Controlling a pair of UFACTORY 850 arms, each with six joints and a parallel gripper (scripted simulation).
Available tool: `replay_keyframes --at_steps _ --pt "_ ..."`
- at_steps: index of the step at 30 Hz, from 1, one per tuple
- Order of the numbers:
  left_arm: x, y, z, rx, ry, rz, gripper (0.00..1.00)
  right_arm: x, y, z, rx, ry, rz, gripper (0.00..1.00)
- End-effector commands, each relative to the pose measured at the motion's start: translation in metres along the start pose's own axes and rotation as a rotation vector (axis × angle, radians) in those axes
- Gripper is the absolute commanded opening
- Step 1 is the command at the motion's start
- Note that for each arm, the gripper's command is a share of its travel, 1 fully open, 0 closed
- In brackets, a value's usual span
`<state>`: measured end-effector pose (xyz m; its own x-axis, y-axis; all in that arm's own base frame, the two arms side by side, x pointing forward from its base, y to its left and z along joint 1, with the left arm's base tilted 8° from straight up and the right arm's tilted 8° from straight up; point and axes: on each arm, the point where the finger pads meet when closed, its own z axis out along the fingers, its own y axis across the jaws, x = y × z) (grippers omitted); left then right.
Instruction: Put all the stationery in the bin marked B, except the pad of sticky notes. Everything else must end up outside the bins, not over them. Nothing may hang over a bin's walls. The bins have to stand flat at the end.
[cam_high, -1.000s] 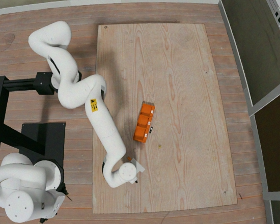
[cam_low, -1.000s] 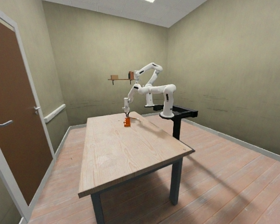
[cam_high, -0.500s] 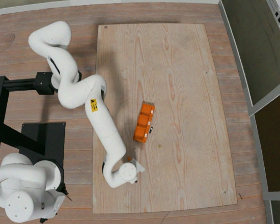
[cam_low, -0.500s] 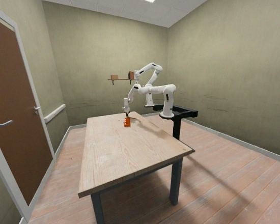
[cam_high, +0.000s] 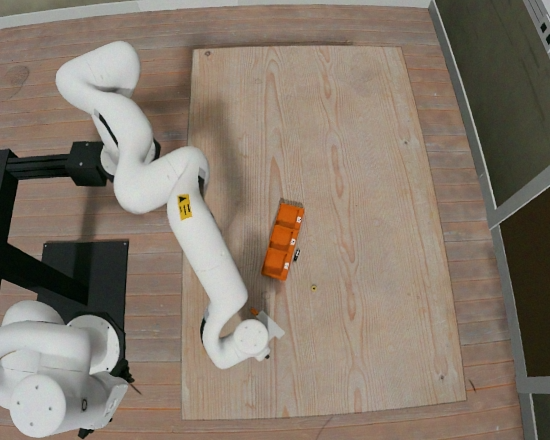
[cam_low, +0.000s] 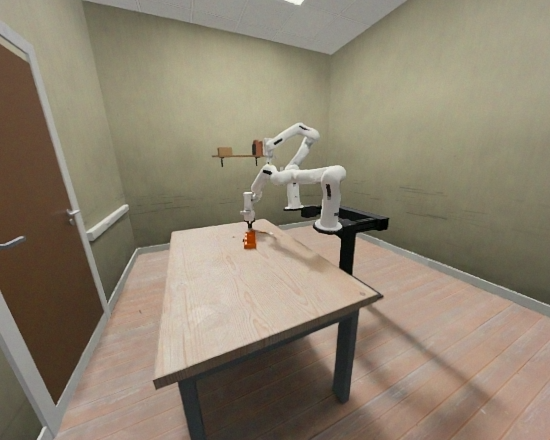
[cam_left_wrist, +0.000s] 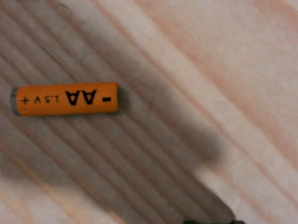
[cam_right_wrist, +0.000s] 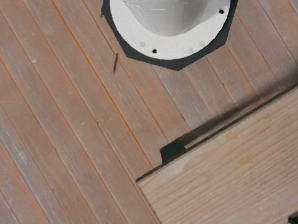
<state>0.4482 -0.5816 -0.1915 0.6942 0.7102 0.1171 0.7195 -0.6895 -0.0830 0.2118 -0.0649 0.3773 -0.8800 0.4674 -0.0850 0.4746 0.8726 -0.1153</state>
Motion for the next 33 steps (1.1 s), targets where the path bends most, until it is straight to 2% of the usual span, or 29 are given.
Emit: replay_keyframes --at_steps 1,11,24,33 --pt "0.0 0.001 -0.001 -0.002 0.0 0.0 0.1 0.0 0.0 -0.001 -0.001 -0.001 0.0 1.0" --pt "0.0 0.001 -0.001 -0.002 0.0 0.0 0.1 0.0 0.0 -0.001 -0.001 -0.001 0.0 1.0" --pt "0.0 0.001 -0.045 -0.002 0.0 0.0 0.1 0.0 0.0 -0.001 -0.001 -0.001 0.0 1.0" --pt "0.0 0.001 -0.061 -0.002 0.0 0.0 0.1 0.0 0.0 -0.001 -0.001 -0.001 0.0 1.0"
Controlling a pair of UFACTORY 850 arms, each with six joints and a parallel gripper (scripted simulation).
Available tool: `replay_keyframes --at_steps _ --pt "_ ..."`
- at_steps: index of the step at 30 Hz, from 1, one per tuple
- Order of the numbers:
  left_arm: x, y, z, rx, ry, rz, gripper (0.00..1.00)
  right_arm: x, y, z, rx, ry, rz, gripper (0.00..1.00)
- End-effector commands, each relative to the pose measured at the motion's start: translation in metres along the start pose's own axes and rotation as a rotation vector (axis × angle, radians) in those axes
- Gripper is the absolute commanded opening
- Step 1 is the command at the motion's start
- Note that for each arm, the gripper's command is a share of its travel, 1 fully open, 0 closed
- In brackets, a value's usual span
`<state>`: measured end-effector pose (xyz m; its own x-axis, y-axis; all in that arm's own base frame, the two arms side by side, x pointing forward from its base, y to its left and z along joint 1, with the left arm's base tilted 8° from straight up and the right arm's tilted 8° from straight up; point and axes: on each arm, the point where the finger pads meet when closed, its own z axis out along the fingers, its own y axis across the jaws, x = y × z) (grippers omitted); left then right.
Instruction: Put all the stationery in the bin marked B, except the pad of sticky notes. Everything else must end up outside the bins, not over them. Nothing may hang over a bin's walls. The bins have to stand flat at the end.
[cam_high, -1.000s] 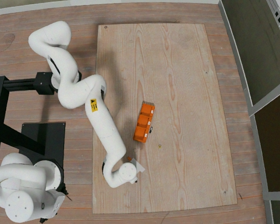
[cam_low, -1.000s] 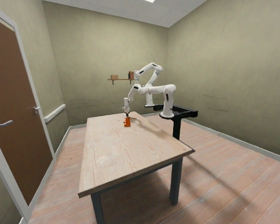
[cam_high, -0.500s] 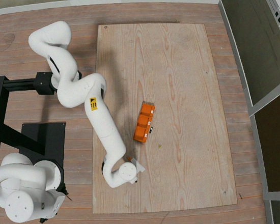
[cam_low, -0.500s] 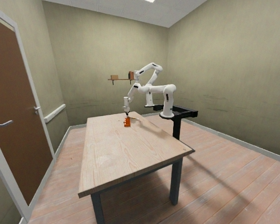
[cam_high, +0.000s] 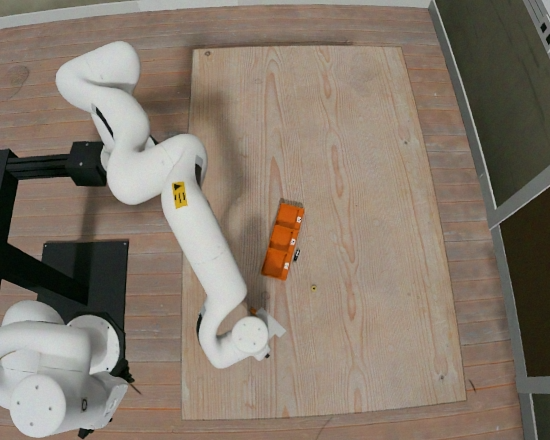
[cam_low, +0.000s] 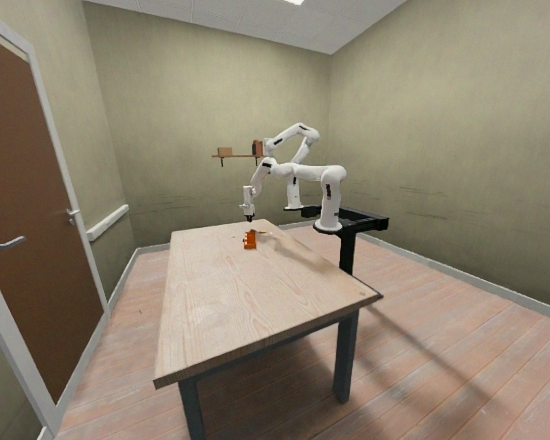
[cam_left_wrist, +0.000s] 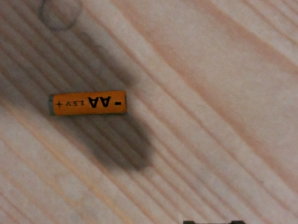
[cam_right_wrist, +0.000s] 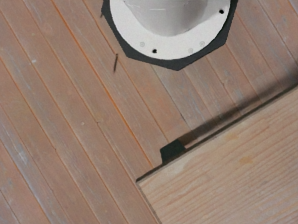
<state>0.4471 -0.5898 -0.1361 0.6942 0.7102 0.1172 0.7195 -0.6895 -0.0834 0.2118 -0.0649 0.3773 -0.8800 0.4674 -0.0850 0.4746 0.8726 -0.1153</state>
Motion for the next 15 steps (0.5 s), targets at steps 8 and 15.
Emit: replay_keyframes --at_steps 8,15 --pt "0.0 0.001 -0.005 -0.003 -0.001 0.0 0.1 0.0 0.0 -0.001 -0.001 -0.001 0.0 1.0" --pt "0.01 -0.005 -0.005 -0.003 -0.001 0.0 0.1 0.0 0.0 -0.001 -0.001 -0.001 0.0 1.0"
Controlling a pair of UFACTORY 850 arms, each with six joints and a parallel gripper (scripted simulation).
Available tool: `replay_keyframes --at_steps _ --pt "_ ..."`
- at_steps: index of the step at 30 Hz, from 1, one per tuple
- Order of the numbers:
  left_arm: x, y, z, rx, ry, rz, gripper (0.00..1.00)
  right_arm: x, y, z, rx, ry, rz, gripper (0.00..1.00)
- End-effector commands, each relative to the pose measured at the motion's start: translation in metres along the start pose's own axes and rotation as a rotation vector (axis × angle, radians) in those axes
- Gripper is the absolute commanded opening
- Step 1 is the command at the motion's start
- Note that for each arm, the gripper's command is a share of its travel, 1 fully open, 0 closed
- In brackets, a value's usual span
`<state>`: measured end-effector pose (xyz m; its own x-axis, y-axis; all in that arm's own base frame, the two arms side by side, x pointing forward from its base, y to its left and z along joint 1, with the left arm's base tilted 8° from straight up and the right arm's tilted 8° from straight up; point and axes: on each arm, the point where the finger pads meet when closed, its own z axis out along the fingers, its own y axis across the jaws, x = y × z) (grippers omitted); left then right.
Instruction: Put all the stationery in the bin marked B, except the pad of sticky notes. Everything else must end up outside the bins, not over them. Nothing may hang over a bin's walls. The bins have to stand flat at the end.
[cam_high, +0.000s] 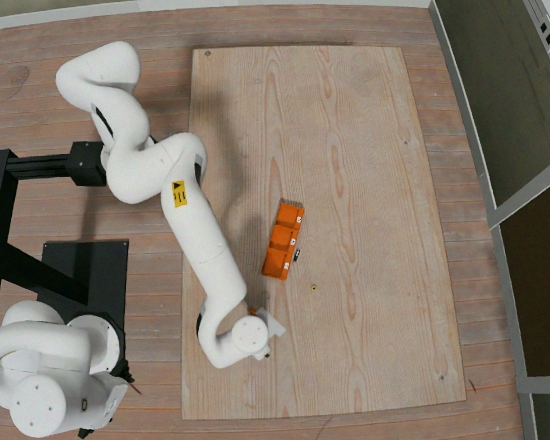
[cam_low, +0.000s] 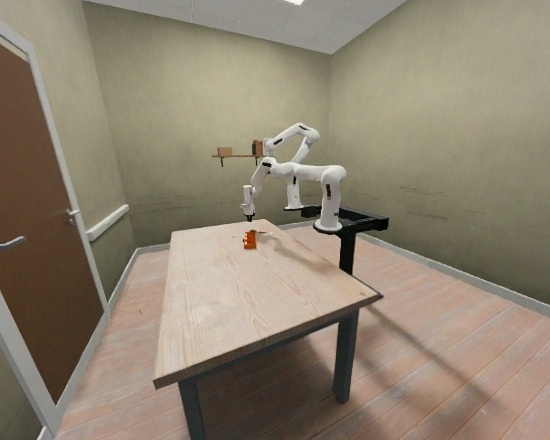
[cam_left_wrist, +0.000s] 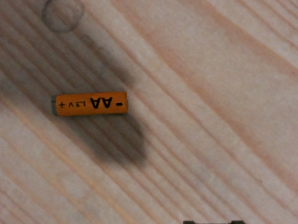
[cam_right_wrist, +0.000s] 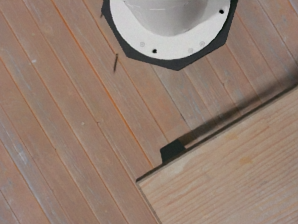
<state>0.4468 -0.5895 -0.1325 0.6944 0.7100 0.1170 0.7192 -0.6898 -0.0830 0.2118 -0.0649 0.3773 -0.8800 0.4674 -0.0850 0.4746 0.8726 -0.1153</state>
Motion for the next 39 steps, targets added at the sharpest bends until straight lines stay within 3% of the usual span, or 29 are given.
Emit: replay_keyframes --at_steps 1,39 --pt "0.015 -0.008 -0.001 -0.002 0.0 -0.001 0.1 0.0 0.0 -0.001 -0.001 -0.001 0.0 1.0" --pt "0.19 -0.113 -0.001 -0.002 0.0 0.0 0.1 0.0 0.0 -0.001 -0.001 -0.001 0.0 1.0"
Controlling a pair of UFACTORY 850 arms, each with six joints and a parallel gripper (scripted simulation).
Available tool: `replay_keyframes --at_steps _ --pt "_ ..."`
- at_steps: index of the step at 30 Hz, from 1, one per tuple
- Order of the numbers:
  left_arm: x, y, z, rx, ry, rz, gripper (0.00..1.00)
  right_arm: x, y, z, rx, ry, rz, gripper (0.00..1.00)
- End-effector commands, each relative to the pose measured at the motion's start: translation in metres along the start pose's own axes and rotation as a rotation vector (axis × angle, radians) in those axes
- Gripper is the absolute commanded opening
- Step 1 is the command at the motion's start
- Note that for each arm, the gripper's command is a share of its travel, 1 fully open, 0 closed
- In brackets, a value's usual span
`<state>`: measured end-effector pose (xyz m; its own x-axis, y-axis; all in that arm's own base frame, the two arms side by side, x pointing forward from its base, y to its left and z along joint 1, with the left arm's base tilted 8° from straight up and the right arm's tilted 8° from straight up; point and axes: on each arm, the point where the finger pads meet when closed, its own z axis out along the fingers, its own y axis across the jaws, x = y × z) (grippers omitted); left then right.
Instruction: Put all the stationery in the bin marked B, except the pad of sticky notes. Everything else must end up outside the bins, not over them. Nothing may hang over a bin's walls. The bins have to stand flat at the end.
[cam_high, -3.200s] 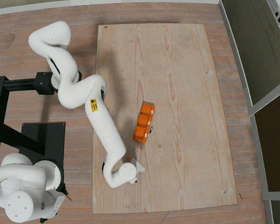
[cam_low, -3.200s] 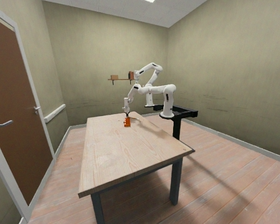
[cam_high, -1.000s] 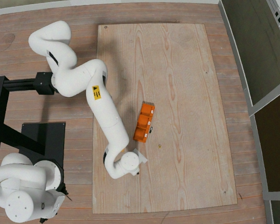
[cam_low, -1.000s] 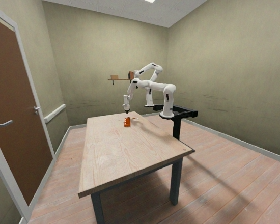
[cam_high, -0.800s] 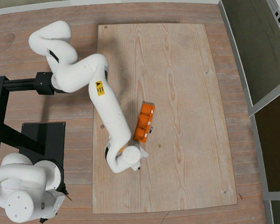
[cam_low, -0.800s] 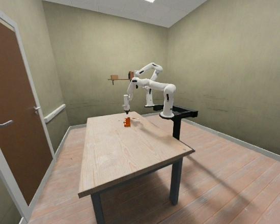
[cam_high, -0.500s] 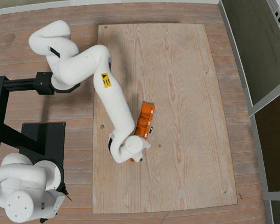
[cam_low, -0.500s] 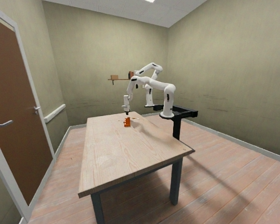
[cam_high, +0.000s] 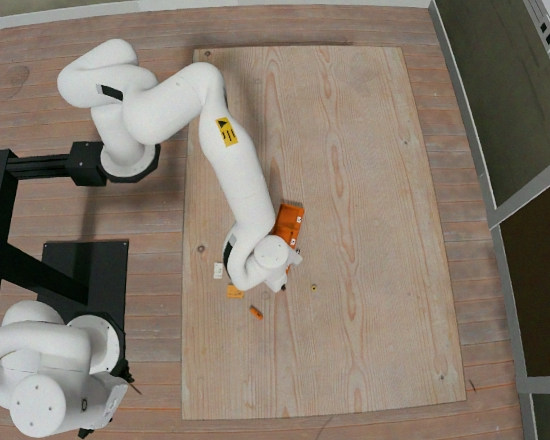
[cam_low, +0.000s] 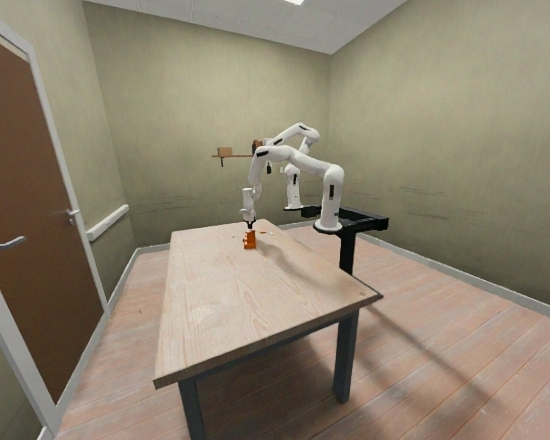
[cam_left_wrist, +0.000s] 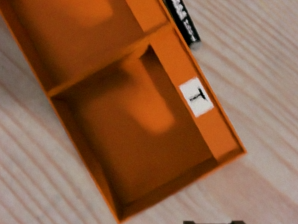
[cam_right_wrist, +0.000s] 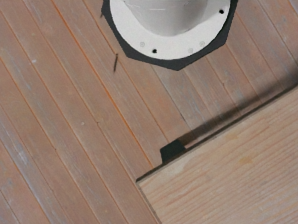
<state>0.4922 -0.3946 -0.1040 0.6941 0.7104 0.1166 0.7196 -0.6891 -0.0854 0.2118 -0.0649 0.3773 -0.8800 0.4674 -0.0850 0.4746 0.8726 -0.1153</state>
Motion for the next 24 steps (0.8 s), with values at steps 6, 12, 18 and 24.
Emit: replay_keyframes --at_steps 6,12,18,24 --pt "0.043 -0.024 -0.001 -0.004 0.001 0.0 0.1 0.0 0.0 -0.001 -0.001 -0.001 0.0 1.0" --pt "0.068 -0.04 -0.001 -0.004 0.001 0.0 0.1 0.0 0.0 -0.001 -0.001 -0.001 0.0 1.0" --pt "0.099 -0.058 -0.001 -0.004 0.001 0.0 0.1 0.0 0.0 -0.001 -0.001 -0.001 0.0 1.0" --pt "0.12 -0.071 -0.001 -0.004 0.001 0.0 0.1 0.0 0.0 -0.001 -0.001 -0.001 0.0 1.0"
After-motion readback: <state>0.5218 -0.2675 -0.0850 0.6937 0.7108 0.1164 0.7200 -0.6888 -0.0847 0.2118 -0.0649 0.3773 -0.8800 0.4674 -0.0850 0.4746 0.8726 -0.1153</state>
